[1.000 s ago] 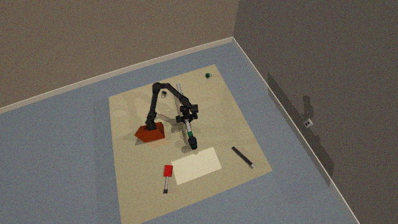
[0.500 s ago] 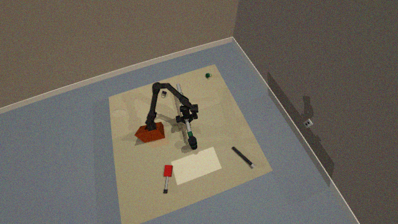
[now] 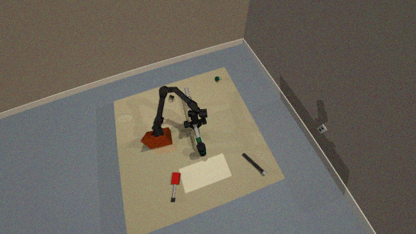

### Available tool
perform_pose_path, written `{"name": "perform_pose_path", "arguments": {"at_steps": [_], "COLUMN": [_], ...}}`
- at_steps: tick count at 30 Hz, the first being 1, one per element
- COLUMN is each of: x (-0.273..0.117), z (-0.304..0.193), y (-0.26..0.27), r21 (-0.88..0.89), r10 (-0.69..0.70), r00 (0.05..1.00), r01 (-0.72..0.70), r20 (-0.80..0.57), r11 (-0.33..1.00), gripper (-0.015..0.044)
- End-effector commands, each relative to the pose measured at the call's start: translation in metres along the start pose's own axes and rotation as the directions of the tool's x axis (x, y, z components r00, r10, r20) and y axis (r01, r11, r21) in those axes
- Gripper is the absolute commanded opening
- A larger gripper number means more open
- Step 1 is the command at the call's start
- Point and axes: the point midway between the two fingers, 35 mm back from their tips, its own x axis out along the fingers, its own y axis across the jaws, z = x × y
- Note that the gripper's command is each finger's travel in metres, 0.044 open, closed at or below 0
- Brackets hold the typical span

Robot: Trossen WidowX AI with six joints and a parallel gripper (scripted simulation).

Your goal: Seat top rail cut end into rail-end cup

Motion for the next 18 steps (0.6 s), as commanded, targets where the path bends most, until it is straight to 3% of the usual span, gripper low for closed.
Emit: {"name": "perform_pose_path", "arguments": {"at_steps": [1, 18], "x": [-0.0037, -0.0048], "z": [0.0059, 0.0076], "y": [-0.0035, -0.0063], "r21": [-0.009, -0.010], "r10": [-0.010, -0.010], "r00": [1.000, 1.000], "r01": [0.010, 0.010], "r20": [0.009, 0.009], "r11": [1.000, 1.000], "gripper": [0.0000, 0.0000]}}
